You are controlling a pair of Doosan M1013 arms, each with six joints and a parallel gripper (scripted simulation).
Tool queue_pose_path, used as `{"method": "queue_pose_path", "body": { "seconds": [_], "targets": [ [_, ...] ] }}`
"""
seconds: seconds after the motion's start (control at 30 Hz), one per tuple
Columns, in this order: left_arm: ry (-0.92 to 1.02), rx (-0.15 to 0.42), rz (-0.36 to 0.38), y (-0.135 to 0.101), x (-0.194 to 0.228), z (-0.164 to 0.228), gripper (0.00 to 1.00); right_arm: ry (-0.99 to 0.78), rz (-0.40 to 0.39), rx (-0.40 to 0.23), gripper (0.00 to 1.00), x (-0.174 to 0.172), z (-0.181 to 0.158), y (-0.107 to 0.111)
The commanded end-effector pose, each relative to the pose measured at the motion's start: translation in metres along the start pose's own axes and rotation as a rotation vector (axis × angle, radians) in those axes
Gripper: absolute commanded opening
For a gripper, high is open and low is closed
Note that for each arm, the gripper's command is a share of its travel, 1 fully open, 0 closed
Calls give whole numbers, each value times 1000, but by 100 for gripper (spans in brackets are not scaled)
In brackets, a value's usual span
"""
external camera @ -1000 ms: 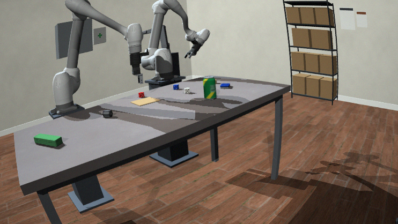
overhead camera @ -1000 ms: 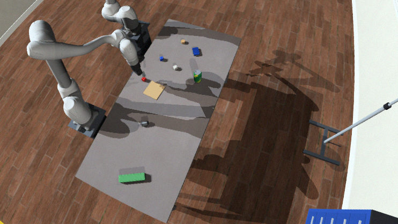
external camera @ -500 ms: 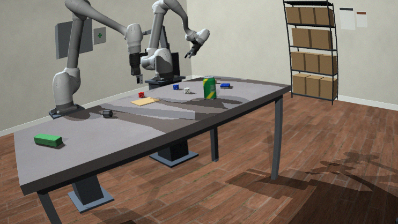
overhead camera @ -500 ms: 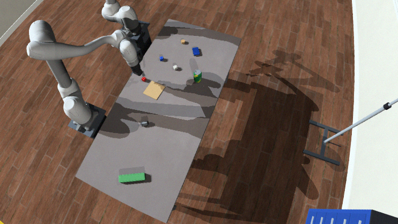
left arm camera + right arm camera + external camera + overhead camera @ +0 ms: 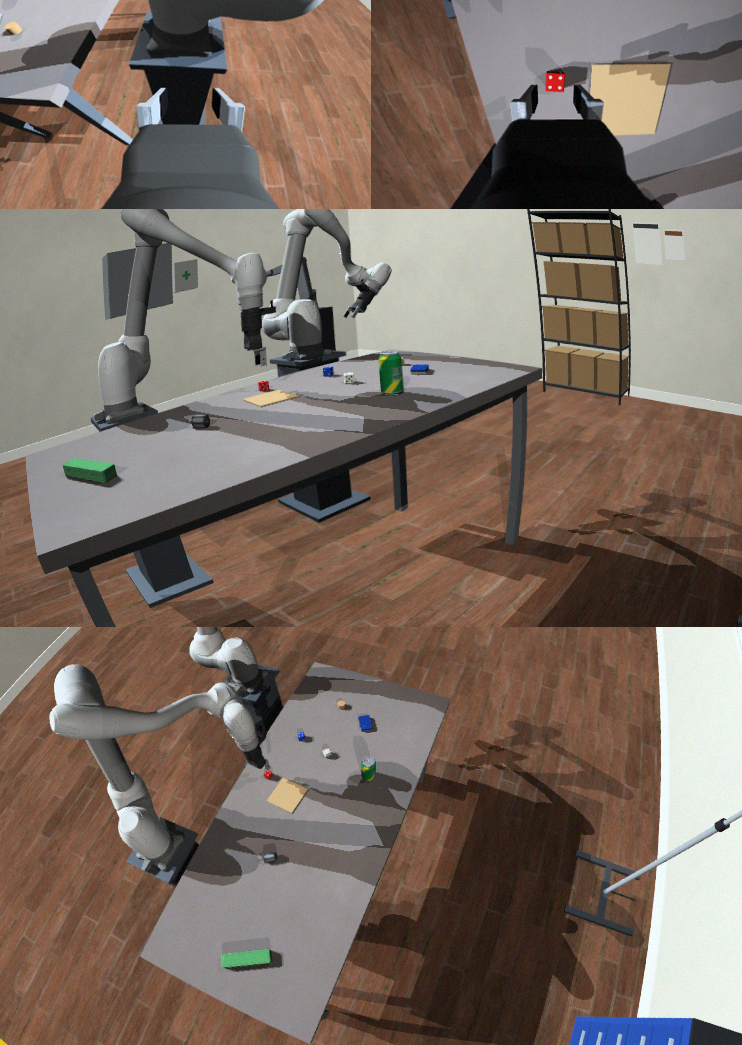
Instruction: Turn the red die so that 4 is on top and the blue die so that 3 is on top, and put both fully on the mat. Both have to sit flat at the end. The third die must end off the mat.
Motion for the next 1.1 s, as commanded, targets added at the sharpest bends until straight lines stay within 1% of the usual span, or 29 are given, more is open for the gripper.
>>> {"method": "queue_pose_path", "body": {
  "seconds": [0.0, 0.33, 0.63, 0.7, 1.07],
  "targets": [
    [0, 0, -1, 1, 0, 0, 100, 0, 1, 0, 87, 0, 0, -1],
    [0, 0, -1, 1, 0, 0, 100, 0, 1, 0, 87, 0, 0, -7],
    [0, 0, -1, 1, 0, 0, 100, 0, 1, 0, 87, 0, 0, -20],
    [0, 0, -1, 1, 0, 0, 100, 0, 1, 0, 87, 0, 0, -20],
    [0, 0, -1, 1, 0, 0, 100, 0, 1, 0, 87, 0, 0, -37]
  ]
}}
Point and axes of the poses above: on each arm, the point where the finger pads meet when closed, its own y axis back along the fingers, its own z axis across the jaws, x = y × z, the point moved 5 cm from there along y, back along the fingers, and after that the axes turned 1 degree about y, right-handed, at the moved point
